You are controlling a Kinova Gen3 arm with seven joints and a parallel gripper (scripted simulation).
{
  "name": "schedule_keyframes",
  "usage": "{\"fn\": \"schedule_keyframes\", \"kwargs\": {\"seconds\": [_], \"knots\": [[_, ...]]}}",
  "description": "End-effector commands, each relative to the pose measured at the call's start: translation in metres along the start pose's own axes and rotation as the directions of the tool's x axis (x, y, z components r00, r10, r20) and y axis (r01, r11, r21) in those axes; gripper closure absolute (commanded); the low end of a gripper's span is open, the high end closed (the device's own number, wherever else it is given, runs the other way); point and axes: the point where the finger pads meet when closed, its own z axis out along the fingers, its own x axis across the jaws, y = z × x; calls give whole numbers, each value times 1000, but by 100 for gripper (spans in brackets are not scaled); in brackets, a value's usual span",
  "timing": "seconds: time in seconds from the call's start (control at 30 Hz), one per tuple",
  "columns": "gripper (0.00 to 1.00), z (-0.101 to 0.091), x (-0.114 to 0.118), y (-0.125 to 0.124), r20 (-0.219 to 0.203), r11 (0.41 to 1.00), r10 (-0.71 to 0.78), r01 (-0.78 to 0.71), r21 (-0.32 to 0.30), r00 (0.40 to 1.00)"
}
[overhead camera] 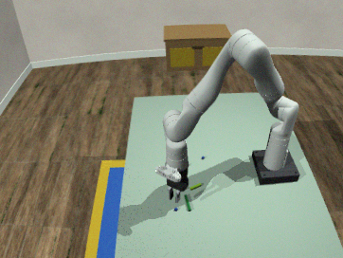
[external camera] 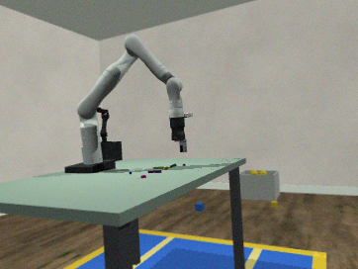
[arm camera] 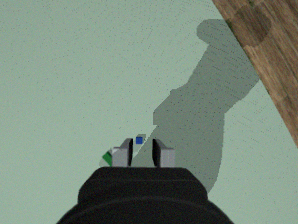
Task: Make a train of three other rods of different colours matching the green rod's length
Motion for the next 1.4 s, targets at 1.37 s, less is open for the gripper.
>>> {"fn": "schedule_keyframes", "kwargs": {"seconds": [1.37], "knots": [[46,21,-3,0,7,1000,11,-11,-4,1000]]}}
